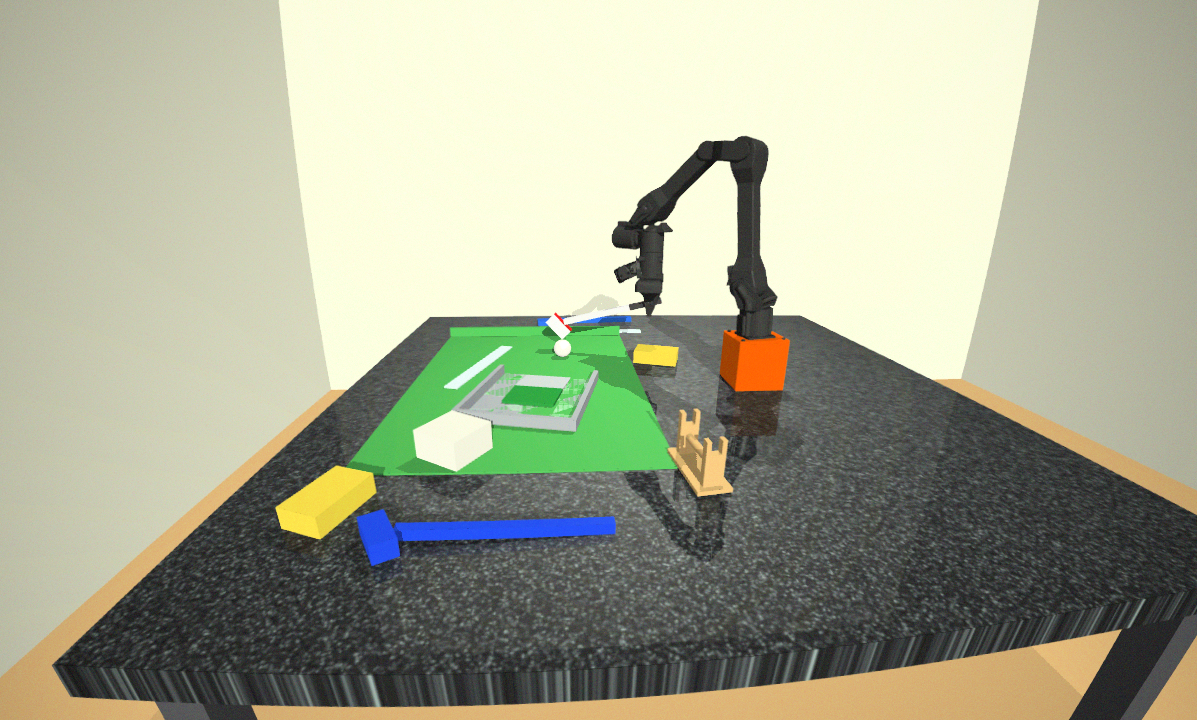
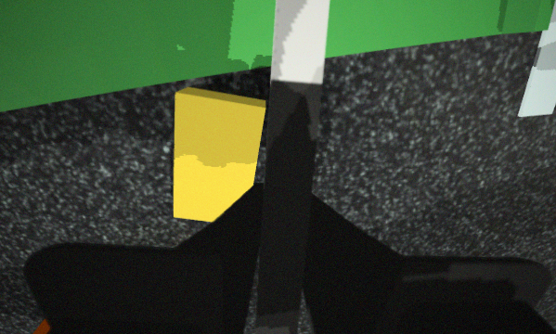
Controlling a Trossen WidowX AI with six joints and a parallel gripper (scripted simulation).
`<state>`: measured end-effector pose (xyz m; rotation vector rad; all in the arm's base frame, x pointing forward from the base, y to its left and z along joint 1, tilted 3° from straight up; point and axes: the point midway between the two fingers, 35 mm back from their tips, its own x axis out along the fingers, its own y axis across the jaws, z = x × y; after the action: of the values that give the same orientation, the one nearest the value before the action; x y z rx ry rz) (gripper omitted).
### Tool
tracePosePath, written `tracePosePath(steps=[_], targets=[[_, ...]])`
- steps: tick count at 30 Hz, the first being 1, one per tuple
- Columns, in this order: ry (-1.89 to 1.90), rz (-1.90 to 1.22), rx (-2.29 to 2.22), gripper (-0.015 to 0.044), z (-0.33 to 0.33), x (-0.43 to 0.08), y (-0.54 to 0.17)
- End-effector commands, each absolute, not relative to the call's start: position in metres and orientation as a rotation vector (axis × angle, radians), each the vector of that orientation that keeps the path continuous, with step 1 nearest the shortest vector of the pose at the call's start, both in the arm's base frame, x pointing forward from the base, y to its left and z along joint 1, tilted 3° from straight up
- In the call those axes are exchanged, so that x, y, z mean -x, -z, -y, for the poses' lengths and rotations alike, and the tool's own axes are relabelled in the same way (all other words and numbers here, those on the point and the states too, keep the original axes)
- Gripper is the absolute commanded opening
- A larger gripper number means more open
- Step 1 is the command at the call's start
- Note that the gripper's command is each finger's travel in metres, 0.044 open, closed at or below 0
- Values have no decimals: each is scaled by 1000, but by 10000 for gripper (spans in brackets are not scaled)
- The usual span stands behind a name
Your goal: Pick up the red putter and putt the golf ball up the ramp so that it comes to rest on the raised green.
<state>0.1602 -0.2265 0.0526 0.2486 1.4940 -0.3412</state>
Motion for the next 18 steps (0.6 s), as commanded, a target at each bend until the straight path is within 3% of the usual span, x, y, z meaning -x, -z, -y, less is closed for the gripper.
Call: tracePosePath(steps=[1,18], targets=[[344,-1495,-254,0,227,-160,-45],[339,-1498,-252,0,227,-161,-29]])
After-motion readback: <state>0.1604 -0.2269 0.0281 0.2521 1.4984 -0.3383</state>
